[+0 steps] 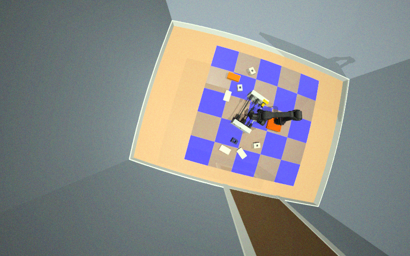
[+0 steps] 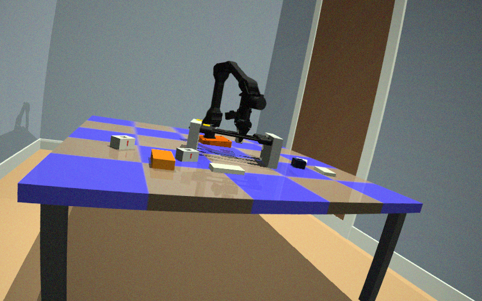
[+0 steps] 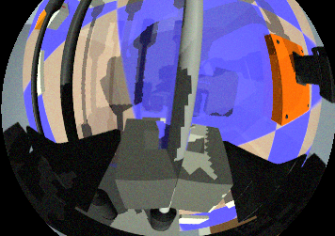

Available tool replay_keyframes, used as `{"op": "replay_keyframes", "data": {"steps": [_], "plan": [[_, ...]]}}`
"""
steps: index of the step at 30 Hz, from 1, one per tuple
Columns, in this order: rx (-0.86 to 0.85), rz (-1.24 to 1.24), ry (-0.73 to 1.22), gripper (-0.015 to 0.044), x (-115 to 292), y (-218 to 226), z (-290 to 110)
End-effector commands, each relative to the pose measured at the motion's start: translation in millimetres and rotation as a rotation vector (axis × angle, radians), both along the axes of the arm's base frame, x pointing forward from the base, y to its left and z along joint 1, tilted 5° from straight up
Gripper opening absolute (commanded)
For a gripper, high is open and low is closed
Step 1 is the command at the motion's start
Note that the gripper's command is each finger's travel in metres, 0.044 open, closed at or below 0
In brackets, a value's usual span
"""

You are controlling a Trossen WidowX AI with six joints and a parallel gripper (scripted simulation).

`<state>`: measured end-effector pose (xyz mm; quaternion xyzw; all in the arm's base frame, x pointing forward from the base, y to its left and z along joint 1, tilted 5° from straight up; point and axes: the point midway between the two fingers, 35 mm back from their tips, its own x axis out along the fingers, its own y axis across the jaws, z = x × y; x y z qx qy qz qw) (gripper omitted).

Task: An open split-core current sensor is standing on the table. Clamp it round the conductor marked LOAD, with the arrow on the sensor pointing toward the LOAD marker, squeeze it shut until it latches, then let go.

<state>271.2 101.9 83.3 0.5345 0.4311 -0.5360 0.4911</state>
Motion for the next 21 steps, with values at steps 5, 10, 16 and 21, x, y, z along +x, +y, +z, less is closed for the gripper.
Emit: {"op": "replay_keyframes", "data": {"steps": [5,10,16,21], "plan": [[0.0,0.0,-0.001,0.04,0.2,0.1,0.9],[0.0,0.0,-0.001,0.0367,0.2,0.1,0.9],[0.0,0.0,-0.001,0.0327,0.2,0.1,0.9],[0.0,0.0,-0.001,0.0293,0.2,0.1,0.9]]}}
